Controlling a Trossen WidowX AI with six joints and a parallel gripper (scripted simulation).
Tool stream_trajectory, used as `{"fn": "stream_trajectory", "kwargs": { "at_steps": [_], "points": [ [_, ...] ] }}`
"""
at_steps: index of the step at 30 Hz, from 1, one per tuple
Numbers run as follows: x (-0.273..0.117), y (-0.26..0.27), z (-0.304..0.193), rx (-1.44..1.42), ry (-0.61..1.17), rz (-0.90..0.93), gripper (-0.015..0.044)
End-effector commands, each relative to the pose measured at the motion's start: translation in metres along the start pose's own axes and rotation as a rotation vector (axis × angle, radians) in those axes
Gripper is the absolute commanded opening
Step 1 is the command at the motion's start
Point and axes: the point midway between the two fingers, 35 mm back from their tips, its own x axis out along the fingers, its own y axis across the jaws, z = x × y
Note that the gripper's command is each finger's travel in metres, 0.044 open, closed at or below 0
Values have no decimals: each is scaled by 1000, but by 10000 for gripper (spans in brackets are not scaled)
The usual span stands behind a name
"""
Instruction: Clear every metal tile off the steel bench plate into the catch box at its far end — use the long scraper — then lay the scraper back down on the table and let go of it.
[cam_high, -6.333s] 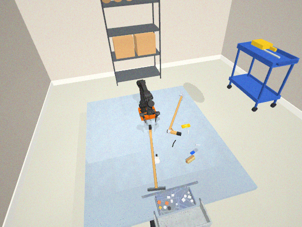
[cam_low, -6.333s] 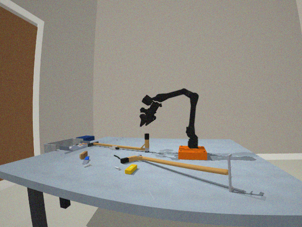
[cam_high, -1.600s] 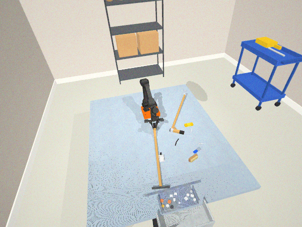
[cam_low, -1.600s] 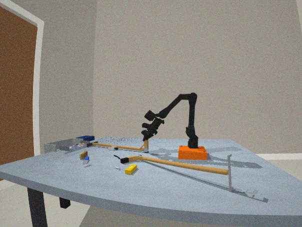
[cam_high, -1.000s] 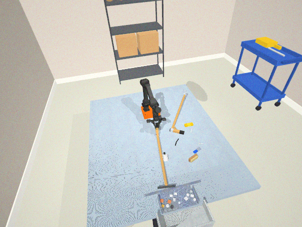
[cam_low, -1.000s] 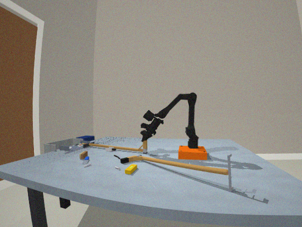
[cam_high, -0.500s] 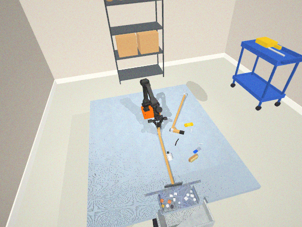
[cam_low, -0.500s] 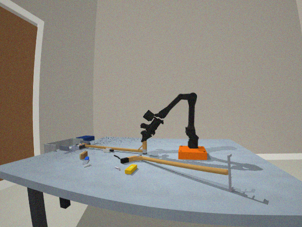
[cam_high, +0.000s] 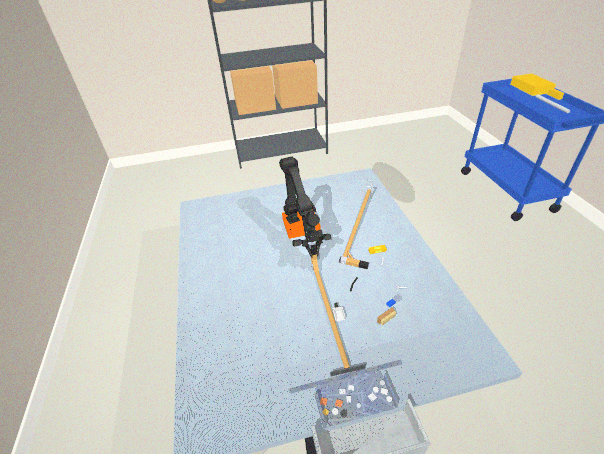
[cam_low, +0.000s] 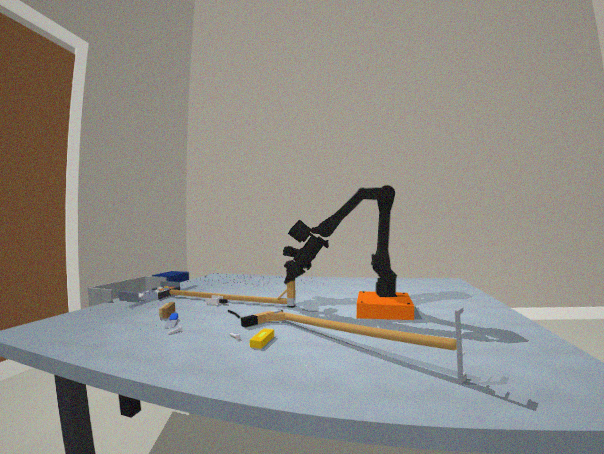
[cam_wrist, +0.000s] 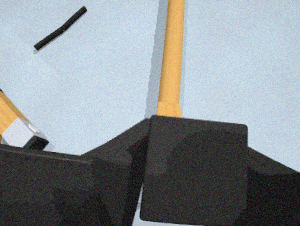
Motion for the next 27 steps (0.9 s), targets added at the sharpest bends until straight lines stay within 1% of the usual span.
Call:
{"fn": "stream_trajectory", "kwargs": {
  "at_steps": [1, 27],
  "points": [
    [-2, -5, 2, -3, -10, 0, 0],
    [-30, -2, -28, -4, -6, 1, 0]
  ]
}}
